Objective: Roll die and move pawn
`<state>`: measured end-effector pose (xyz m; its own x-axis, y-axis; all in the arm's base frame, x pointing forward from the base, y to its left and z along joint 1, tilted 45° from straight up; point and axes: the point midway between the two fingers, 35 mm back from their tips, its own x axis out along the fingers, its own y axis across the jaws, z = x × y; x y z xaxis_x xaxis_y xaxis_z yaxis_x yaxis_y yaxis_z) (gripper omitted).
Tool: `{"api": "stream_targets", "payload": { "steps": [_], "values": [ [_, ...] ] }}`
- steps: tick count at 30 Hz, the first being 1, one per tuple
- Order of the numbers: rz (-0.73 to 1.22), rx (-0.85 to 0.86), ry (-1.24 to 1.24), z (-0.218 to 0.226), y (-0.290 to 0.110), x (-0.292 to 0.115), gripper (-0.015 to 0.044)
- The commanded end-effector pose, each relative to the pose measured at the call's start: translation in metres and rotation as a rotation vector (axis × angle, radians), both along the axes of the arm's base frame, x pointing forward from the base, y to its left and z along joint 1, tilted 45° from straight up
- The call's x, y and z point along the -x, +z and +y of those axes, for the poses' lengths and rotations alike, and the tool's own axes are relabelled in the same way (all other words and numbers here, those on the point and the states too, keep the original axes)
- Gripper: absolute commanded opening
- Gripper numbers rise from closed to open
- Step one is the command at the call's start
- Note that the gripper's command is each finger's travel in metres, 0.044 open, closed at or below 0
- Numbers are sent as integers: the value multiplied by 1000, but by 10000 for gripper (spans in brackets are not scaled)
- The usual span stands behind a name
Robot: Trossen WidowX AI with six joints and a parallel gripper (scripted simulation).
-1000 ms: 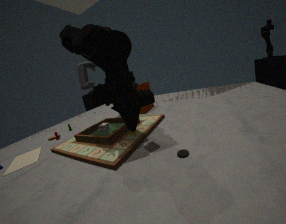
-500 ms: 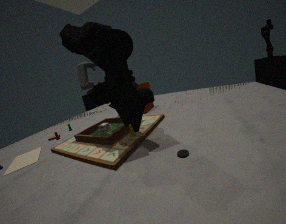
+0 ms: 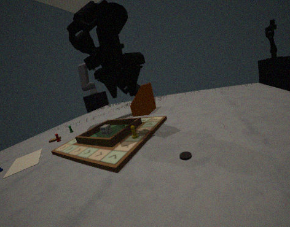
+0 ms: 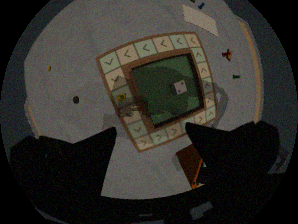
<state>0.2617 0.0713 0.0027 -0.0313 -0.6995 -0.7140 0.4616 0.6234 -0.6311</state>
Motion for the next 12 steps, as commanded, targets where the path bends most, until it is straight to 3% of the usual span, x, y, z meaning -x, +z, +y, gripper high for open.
{"api": "stream_targets", "payload": {
  "steps": [1,5,6,12],
  "values": [
    [117,-9,121,0,35,38,440],
    [250,-9,251,-10,65,82,440],
    [155,-13,174,-1,49,53,440],
    [155,-13,174,-1,49,53,440]
  ]
}}
